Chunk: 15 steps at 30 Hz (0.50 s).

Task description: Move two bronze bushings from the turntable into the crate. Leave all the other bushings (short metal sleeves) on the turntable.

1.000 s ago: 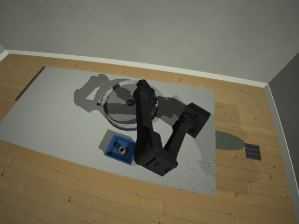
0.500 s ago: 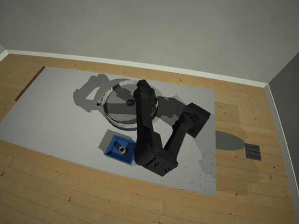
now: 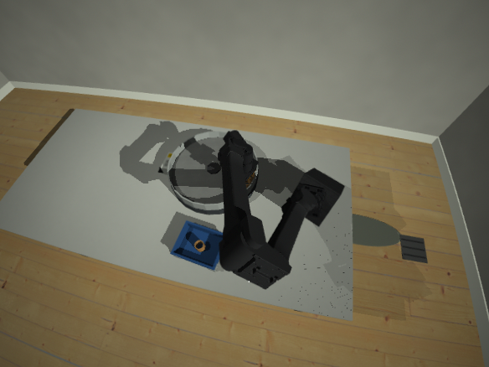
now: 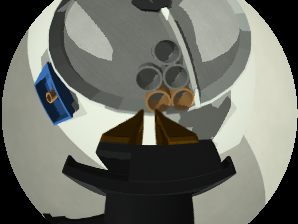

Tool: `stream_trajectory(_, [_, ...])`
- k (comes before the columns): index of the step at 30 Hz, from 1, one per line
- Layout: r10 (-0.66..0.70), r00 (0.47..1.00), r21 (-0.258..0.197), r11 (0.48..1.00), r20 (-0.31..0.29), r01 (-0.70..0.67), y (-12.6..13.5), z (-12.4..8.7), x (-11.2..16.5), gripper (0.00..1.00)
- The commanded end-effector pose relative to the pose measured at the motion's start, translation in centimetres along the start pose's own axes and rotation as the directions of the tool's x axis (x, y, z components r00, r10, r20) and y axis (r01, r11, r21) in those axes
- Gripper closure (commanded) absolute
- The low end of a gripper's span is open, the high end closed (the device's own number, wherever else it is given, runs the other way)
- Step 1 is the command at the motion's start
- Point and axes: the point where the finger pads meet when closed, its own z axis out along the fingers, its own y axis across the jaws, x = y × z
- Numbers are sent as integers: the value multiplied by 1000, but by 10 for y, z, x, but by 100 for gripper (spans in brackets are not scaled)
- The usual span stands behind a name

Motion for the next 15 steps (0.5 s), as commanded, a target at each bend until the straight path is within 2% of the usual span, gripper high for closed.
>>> stream_trajectory(1, [-18,1000,-2,1000,-11,18,7,2,-1,86])
stream_trajectory(15, [-17,1000,0,1000,-6,17,8,0,-5,86])
